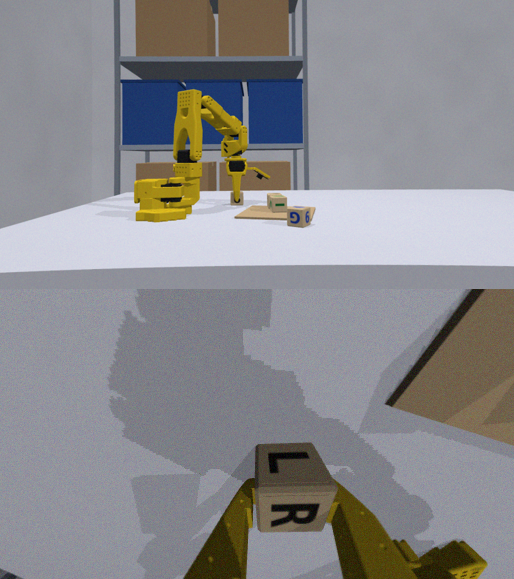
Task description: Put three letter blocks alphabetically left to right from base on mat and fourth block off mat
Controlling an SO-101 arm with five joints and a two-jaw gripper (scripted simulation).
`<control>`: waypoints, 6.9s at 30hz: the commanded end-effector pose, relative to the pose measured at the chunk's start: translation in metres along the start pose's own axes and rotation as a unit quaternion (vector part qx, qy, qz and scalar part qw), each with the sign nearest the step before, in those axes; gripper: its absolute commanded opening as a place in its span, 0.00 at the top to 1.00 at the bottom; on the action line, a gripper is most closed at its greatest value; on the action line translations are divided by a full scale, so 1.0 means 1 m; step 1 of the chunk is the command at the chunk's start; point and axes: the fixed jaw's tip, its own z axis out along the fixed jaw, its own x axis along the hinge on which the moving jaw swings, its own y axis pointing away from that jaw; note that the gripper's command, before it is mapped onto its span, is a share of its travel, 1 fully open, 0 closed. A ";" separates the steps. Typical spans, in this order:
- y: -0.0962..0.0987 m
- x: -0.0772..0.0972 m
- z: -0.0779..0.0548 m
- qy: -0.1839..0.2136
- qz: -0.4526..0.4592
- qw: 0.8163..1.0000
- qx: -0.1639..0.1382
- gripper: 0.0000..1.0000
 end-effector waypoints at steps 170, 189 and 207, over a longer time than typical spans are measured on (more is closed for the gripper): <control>-0.197 -0.079 -0.062 -0.035 -0.709 0.703 0.051 1.00; -0.202 -0.079 -0.065 -0.039 -0.710 0.700 0.059 1.00; -0.202 -0.080 -0.065 -0.039 -0.710 0.701 0.059 1.00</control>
